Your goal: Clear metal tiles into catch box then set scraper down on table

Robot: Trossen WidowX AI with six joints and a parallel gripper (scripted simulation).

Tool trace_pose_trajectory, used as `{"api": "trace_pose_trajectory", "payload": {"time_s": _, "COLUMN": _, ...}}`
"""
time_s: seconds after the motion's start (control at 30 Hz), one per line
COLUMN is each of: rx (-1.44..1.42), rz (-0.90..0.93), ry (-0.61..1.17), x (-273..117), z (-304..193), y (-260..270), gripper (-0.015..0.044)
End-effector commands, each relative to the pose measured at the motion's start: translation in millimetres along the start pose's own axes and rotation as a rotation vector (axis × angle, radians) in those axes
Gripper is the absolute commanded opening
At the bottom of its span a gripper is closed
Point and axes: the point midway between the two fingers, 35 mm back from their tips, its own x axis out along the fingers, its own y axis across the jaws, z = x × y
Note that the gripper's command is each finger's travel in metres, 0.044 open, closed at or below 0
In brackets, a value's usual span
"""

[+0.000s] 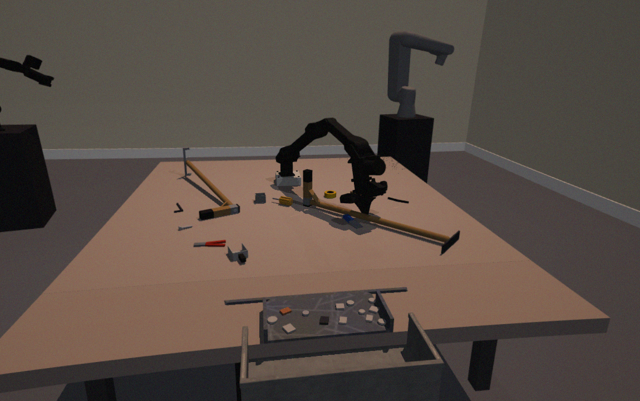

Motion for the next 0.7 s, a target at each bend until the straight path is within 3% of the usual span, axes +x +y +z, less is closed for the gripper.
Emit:
{"api": "trace_pose_trajectory", "payload": {"time_s": 0.0, "rx": 0.001, "rz": -0.003, "ry": -0.009, "x": -0.4, "z": 2.8, "y": -7.1, "gripper": 0.0}}
{"api": "trace_pose_trajectory", "payload": {"time_s": 0.67, "rx": 0.0, "rz": -0.007, "ry": -0.019, "x": 0.4, "z": 6.2, "y": -26.5, "gripper": 0.0}}
